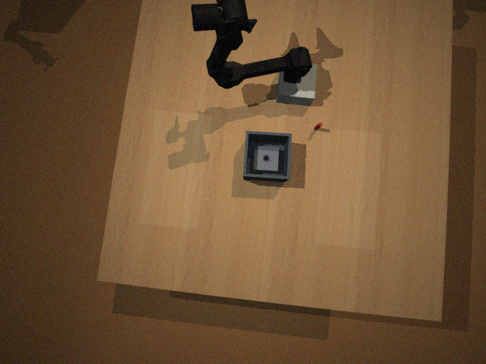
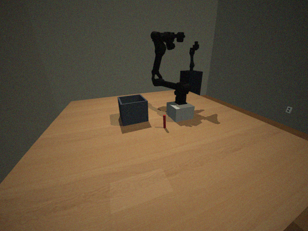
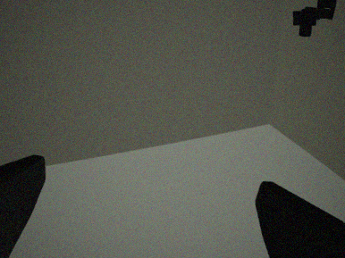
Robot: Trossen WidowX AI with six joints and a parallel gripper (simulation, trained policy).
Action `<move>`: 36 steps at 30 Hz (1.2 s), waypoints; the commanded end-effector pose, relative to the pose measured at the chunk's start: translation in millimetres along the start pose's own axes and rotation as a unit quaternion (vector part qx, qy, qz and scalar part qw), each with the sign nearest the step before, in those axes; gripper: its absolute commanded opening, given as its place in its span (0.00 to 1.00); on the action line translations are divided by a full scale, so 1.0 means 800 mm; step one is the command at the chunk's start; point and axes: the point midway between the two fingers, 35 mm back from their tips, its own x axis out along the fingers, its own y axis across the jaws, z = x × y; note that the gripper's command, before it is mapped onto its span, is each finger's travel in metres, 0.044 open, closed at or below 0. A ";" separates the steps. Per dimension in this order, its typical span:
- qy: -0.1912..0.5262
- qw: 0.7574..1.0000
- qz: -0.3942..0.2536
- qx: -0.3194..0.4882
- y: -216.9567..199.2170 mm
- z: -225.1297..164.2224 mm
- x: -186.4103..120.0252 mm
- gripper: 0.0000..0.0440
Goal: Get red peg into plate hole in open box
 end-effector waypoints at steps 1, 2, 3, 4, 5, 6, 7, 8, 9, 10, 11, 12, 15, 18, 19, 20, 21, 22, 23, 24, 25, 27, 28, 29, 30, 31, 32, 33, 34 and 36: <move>0.008 1.000 0.006 0.014 0.003 -0.004 0.002 0.95; 0.015 0.999 0.011 0.029 0.006 -0.008 0.004 0.99; 0.022 0.999 0.016 0.045 0.009 -0.011 0.006 1.00; 0.029 0.998 0.021 0.060 0.011 -0.014 0.007 1.00; 0.036 0.996 0.025 0.075 0.015 -0.017 0.009 1.00; 0.043 0.995 0.030 0.090 0.018 -0.020 0.011 1.00; 0.050 0.993 0.034 0.105 0.021 -0.023 0.012 1.00; 0.057 0.990 0.038 0.120 0.025 -0.025 0.014 1.00; 0.065 0.988 0.043 0.135 0.028 -0.028 0.015 1.00; 0.072 0.985 0.047 0.150 0.032 -0.031 0.016 1.00; 0.080 0.982 0.051 0.165 0.036 -0.034 0.017 1.00; 0.087 0.978 0.055 0.180 0.040 -0.037 0.018 1.00; 0.111 0.966 0.066 0.223 0.052 -0.046 0.021 1.00; 0.136 0.951 0.076 0.265 0.065 -0.054 0.023 1.00; 0.145 0.946 0.079 0.279 0.069 -0.057 0.024 1.00; 0.154 0.940 0.083 0.292 0.074 -0.059 0.024 1.00; 0.162 0.934 0.086 0.306 0.078 -0.062 0.024 1.00; 0.171 0.928 0.088 0.319 0.083 -0.065 0.024 1.00; 0.180 0.921 0.091 0.332 0.088 -0.067 0.024 1.00; 0.190 0.914 0.094 0.345 0.093 -0.070 0.024 1.00; 0.199 0.907 0.096 0.358 0.098 -0.072 0.024 1.00; 0.218 0.892 0.101 0.382 0.108 -0.077 0.024 1.00; 0.227 0.884 0.103 0.394 0.113 -0.080 0.023 1.00; 0.237 0.876 0.105 0.406 0.118 -0.082 0.022 1.00; 0.247 0.868 0.107 0.418 0.123 -0.085 0.022 1.00; 0.256 0.859 0.109 0.429 0.128 -0.087 0.021 1.00; 0.266 0.850 0.110 0.440 0.133 -0.089 0.020 1.00; 0.276 0.841 0.112 0.451 0.139 -0.091 0.019 1.00; 0.286 0.832 0.113 0.462 0.144 -0.093 0.018 1.00; 0.306 0.812 0.115 0.482 0.155 -0.098 0.015 1.00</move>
